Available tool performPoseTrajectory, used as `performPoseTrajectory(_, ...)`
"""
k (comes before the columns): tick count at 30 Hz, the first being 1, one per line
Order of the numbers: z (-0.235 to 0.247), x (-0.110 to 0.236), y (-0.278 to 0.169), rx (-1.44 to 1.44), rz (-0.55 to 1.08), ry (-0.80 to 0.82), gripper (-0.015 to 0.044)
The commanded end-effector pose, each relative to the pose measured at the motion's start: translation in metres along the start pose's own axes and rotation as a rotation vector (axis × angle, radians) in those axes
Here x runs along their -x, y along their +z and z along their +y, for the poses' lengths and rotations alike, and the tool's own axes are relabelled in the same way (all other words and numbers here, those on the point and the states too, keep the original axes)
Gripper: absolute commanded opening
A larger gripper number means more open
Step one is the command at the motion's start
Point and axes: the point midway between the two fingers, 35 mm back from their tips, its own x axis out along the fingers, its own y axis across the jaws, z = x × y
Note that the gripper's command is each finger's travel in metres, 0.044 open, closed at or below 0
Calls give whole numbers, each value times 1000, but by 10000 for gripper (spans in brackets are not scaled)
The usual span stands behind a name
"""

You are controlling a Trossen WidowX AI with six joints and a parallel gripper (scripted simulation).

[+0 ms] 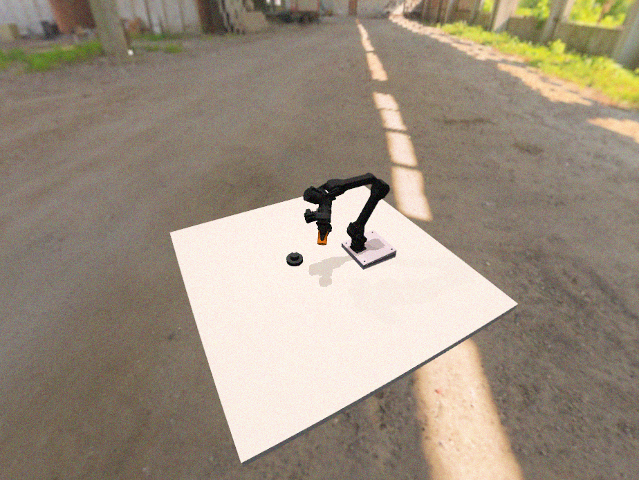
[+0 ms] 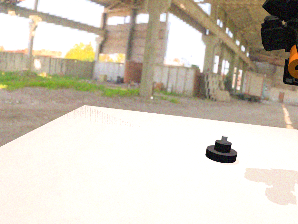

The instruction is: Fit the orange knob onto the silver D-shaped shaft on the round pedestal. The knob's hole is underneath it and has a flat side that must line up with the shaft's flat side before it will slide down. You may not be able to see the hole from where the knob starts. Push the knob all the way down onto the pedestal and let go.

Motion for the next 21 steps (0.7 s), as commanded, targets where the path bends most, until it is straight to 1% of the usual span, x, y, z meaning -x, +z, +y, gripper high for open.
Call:
performPoseTrajectory(1,0,0,0,0,0,0,0)
performPoseTrajectory(4,0,0,-1,9,-2,8,0)
performPoseTrajectory(8,-2,-4,-1,13,-3,-27,0)
performPoseTrajectory(21,-19,-27,-1,14,-5,-323,0)
